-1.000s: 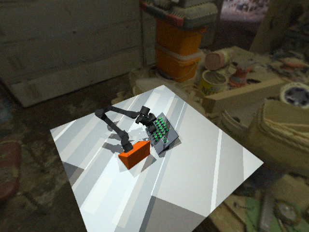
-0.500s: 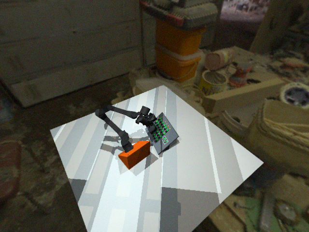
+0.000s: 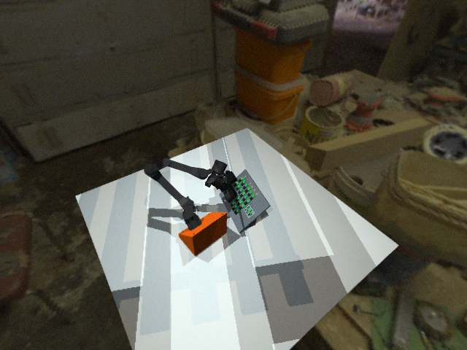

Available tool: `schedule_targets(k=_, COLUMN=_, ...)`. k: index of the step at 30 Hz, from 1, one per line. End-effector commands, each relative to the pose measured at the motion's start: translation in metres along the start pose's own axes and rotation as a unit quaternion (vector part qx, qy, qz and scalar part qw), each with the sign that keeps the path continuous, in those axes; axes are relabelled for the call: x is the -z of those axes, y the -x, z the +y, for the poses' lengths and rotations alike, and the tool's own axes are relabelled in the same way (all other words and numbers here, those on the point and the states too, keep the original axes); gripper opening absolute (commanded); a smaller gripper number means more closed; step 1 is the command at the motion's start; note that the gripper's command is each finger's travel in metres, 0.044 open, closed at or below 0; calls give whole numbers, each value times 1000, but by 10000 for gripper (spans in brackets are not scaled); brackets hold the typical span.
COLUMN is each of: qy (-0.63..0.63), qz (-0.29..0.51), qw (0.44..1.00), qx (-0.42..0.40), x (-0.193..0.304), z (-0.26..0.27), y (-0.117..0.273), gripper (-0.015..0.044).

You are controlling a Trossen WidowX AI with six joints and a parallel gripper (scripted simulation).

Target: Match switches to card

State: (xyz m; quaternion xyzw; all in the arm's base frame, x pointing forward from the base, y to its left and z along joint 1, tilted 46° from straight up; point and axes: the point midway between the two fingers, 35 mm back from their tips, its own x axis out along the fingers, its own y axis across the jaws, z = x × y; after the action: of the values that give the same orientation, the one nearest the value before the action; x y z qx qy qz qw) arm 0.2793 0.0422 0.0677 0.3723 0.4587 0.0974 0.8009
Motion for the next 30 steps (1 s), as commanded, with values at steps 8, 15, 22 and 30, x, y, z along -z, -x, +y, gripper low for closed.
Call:
schedule_targets(k=8, qy=-3, qz=-14, qw=1000, qx=2, x=2, z=-1, y=64, gripper=0)
schedule_targets(k=15, qy=-3, qz=-14, qw=1000, qx=3, x=2, z=-28, y=64, gripper=0)
schedule_targets(k=22, qy=-2, qz=-2, qw=1000, qx=2, x=0, z=-29, y=31, gripper=0)
schedule_targets(k=30, qy=-2, qz=-2, qw=1000, qx=2, x=0, z=-29, y=20, gripper=0)
